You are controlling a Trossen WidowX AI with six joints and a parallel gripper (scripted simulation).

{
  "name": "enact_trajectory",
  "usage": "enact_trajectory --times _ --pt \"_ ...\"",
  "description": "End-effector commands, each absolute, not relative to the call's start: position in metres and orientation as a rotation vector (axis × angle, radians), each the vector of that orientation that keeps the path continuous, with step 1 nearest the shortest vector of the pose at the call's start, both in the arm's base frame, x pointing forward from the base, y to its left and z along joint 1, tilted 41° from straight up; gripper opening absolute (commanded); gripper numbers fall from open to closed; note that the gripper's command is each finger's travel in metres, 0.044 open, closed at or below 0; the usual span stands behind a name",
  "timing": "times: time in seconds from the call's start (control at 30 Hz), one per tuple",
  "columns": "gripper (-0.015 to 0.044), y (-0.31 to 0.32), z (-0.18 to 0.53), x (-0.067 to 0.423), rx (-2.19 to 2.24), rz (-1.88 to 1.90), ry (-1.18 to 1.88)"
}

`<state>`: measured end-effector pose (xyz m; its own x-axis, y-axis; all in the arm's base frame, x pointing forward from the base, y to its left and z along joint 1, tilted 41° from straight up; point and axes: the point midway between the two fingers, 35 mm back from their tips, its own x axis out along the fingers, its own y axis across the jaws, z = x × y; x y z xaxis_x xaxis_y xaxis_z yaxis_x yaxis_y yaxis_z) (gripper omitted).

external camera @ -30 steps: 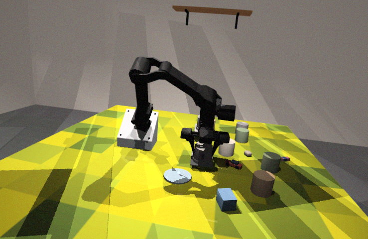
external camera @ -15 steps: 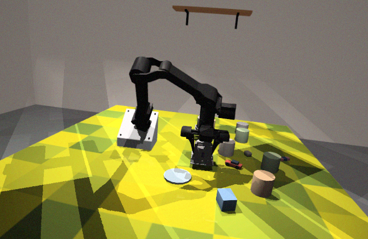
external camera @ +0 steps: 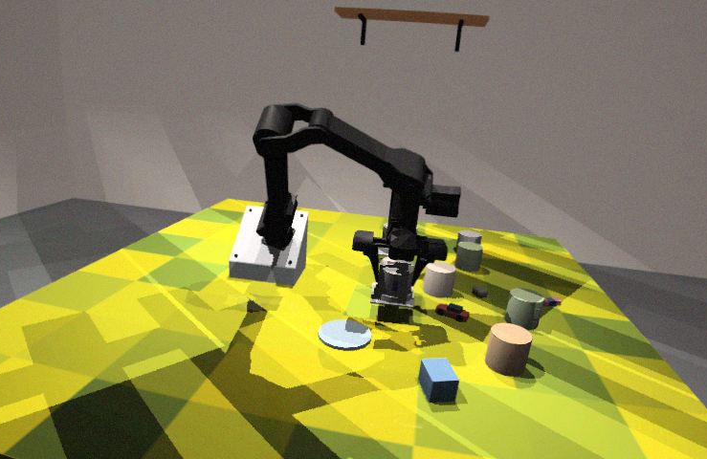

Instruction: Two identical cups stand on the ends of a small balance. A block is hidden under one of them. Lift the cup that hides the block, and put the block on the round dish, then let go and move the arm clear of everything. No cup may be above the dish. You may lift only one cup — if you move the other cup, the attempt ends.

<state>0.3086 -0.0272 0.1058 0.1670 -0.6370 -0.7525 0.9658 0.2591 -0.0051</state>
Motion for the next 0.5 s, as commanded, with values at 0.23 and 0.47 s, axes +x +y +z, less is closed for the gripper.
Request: enact_trajectory --times 0.23,0.47 --pt "0.0000 -0.014 0.118 0.311 0.569 -1.215 0.726" --pt "0.0000 -0.008 0.124 0.310 0.570 -1.215 0.727"
